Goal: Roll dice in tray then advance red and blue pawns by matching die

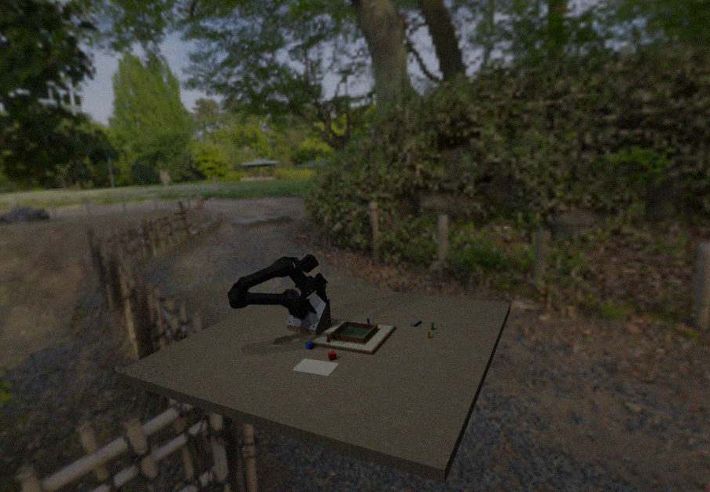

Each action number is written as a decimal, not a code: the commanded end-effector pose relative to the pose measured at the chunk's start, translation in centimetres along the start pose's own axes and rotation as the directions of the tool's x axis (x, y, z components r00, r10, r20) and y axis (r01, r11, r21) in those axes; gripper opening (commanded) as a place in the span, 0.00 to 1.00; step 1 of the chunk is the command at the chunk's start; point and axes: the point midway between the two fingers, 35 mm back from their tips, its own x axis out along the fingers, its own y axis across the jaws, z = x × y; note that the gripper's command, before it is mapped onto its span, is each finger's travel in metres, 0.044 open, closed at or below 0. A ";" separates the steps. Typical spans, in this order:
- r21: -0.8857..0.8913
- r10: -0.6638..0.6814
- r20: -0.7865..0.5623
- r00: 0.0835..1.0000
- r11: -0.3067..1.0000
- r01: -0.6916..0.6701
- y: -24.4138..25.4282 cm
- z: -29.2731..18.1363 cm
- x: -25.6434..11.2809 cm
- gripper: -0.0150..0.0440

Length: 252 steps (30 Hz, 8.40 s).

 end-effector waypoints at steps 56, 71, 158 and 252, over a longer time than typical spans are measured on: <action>0.392 -0.210 -0.540 0.815 0.794 0.465 -13.3 6.7 16.2 0.72; 0.392 -0.211 -0.540 0.815 0.794 0.465 -13.6 6.1 17.1 0.45; -0.762 -0.181 -0.545 0.819 0.515 -0.393 4.7 8.3 11.6 0.25; -0.809 0.594 -0.520 0.613 -0.113 -0.577 7.8 5.7 10.7 0.25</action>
